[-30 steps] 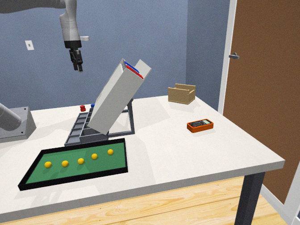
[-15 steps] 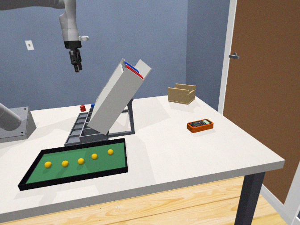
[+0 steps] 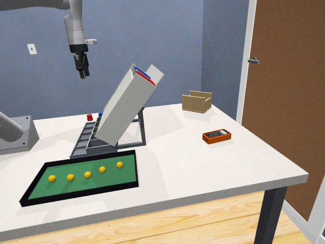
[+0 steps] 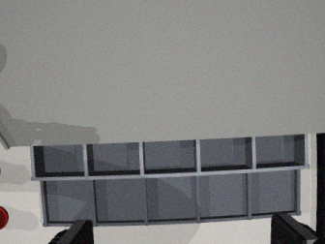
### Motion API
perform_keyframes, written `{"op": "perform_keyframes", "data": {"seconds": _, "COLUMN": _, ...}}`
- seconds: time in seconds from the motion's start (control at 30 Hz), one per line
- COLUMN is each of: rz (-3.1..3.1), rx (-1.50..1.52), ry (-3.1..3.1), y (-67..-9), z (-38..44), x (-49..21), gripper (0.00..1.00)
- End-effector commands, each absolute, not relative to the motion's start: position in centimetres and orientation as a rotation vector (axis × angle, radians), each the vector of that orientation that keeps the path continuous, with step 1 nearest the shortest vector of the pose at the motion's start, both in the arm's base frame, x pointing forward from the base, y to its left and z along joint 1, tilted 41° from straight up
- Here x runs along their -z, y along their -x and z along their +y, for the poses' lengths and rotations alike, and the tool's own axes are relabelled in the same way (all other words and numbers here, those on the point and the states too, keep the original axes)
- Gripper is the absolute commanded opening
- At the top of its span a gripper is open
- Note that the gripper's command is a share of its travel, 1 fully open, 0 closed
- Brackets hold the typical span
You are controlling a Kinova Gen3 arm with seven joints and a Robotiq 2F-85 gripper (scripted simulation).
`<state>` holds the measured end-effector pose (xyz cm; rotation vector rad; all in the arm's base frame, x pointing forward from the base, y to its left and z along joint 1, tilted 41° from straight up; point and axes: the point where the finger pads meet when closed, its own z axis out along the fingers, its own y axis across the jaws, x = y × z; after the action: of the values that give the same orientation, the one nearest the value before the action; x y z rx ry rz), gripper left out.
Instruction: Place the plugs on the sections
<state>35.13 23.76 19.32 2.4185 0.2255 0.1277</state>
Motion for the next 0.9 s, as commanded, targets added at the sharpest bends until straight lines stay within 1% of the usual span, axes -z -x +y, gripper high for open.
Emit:
{"op": "perform_keyframes", "data": {"seconds": 0.0, "rz": -0.113, "rx": -0.254, "ry": -2.442, "y": -35.12, "z": 23.85, "x": -19.35, "gripper": 1.00}}
{"op": "perform_keyframes", "data": {"seconds": 0.17, "rz": -0.357, "rx": -0.341, "ry": -2.433, "y": -35.12, "z": 23.85, "x": -19.35, "gripper": 1.00}}
{"op": "perform_keyframes", "data": {"seconds": 0.47, "rz": -0.359, "rx": -0.342, "ry": -2.433, "y": -35.12, "z": 23.85, "x": -19.35, "gripper": 1.00}}
{"op": "perform_keyframes", "data": {"seconds": 0.5, "rz": -0.693, "rx": -0.452, "ry": -2.381, "y": -35.31, "z": 23.45, "x": -19.44, "gripper": 1.00}}
{"op": "perform_keyframes", "data": {"seconds": 0.73, "rz": -0.954, "rx": -0.541, "ry": -2.320, "y": -35.31, "z": 23.45, "x": -19.44, "gripper": 1.00}}
{"op": "perform_keyframes", "data": {"seconds": 0.87, "rz": -0.954, "rx": -0.541, "ry": -2.320, "y": -35.31, "z": 23.45, "x": -19.44, "gripper": 1.00}}
